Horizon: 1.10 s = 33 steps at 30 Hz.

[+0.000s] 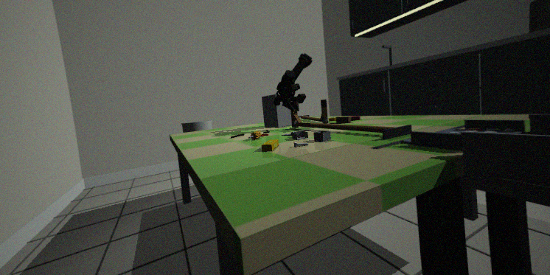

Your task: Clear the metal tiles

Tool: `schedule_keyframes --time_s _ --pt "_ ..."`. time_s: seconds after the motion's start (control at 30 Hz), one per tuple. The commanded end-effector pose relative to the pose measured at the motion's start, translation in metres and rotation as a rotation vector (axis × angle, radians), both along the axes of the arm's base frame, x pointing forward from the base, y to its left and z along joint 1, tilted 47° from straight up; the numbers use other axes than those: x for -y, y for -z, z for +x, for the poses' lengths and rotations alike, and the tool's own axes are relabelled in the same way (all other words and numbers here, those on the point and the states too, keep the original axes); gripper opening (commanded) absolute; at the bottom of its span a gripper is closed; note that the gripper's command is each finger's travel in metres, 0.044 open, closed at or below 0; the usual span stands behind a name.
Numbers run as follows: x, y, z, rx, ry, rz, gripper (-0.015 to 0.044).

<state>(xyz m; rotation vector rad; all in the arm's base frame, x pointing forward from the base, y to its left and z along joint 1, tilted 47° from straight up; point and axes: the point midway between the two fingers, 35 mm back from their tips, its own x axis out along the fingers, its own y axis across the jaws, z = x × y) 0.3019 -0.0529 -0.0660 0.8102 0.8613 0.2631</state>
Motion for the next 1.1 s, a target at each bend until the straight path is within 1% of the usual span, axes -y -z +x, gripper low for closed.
schedule_keyframes --time_s 0.0,1.07 --pt "0.004 0.002 0.008 0.000 0.008 -0.004 0.0000" --pt "0.002 0.001 0.058 0.007 0.016 -0.002 0.0000"
